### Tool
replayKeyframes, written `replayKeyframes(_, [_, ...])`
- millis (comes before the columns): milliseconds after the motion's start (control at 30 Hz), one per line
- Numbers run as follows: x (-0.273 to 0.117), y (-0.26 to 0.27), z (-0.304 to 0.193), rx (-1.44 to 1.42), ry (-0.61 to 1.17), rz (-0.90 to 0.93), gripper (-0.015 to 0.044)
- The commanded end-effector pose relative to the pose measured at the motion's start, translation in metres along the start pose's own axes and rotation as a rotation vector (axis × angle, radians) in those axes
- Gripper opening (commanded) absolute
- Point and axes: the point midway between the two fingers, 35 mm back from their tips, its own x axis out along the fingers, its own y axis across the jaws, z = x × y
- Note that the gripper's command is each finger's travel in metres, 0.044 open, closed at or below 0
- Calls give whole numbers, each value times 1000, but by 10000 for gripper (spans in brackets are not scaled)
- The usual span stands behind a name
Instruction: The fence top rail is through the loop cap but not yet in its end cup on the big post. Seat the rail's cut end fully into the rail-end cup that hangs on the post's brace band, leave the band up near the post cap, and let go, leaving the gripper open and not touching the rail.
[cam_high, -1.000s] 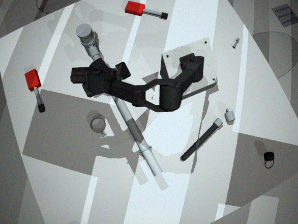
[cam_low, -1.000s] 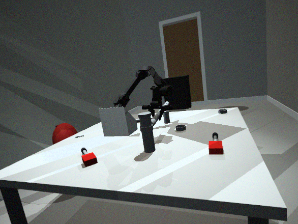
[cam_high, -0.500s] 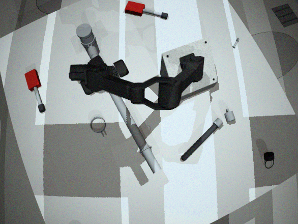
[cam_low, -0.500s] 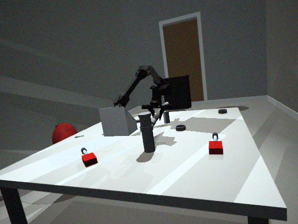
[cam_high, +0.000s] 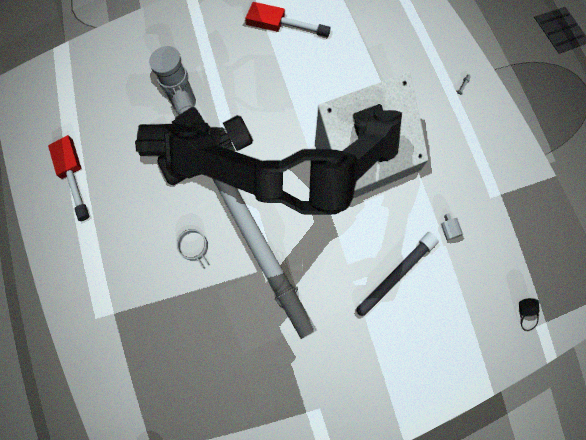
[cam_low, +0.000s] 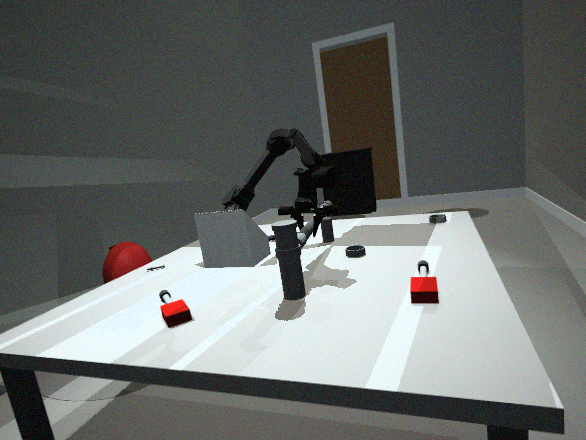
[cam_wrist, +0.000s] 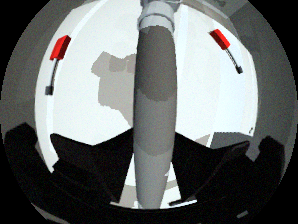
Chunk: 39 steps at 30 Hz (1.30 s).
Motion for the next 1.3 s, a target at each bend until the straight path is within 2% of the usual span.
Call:
replayKeyframes(0, [-2,-3,10,18,-20,7,0])
replayKeyframes(1133, [5,-6,16,11,-8,-2,0])
replayKeyframes(1267, [5,-6,16,11,-8,-2,105])
